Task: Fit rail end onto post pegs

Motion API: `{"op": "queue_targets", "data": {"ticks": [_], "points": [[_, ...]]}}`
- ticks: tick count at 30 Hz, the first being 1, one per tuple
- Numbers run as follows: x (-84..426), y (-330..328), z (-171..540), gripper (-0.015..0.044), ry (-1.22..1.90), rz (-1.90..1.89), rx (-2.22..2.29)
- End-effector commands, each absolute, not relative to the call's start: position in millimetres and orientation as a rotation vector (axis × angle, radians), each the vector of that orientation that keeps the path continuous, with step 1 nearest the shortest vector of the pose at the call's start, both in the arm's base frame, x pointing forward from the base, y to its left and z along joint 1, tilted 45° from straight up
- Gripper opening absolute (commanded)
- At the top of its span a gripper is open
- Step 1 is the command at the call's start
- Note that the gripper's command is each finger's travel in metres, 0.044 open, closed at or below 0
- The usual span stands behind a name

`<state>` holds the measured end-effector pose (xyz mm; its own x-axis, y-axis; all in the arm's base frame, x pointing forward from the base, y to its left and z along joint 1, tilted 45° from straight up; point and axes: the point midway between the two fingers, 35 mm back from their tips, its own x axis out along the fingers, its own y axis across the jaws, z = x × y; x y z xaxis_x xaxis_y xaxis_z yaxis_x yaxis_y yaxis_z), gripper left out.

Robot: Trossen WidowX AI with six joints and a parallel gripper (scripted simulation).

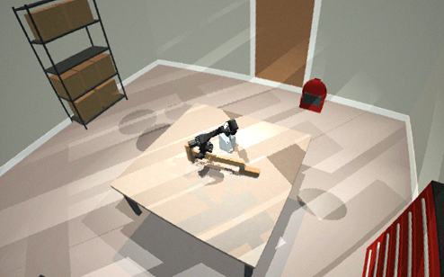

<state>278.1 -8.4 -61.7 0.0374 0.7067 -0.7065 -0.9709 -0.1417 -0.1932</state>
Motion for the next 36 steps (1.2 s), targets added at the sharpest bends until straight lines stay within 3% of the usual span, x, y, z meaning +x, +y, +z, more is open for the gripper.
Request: {"op": "queue_targets", "data": {"ticks": [1, 18, 36], "points": [[280, -12, -62, 0.0000, 0.429, 1.524, -0.815], [278, -8, -62, 0.0440, 0.429, 1.531, -0.809], [270, -9, -20, 0.0440, 0.430, 1.524, -0.814]]}}
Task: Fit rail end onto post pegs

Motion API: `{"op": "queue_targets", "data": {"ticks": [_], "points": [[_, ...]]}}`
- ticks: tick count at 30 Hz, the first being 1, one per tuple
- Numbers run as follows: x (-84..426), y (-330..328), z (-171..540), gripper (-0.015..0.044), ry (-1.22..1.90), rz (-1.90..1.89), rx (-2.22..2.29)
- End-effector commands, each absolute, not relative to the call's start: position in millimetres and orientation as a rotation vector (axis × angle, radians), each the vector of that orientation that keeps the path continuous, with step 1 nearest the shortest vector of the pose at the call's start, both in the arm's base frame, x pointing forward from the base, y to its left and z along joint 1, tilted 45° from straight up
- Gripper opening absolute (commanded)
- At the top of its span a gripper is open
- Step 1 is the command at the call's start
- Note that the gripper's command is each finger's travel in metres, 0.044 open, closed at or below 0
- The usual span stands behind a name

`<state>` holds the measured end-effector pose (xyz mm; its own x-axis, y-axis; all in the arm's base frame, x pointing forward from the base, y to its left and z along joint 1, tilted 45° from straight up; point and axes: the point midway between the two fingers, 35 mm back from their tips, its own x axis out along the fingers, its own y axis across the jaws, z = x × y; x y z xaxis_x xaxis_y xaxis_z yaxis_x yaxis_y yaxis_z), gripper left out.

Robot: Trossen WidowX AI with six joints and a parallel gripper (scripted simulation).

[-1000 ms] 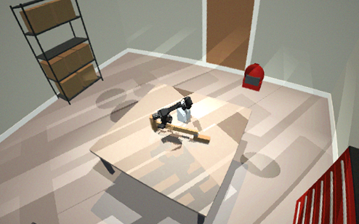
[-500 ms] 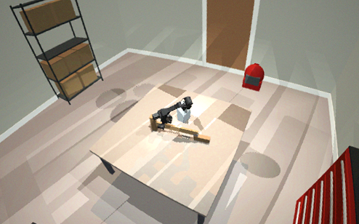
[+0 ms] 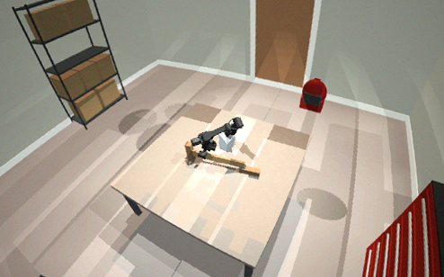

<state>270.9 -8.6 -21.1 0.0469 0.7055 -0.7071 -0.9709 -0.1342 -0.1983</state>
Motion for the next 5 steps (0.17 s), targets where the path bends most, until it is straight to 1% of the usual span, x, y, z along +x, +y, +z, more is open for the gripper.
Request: {"op": "queue_targets", "data": {"ticks": [1, 5], "points": [[269.6, -8.7, -20.2, 0.0440, 0.430, 1.524, -0.814], [269.6, -8.7, -20.2, 0.0440, 0.430, 1.524, -0.814]]}}
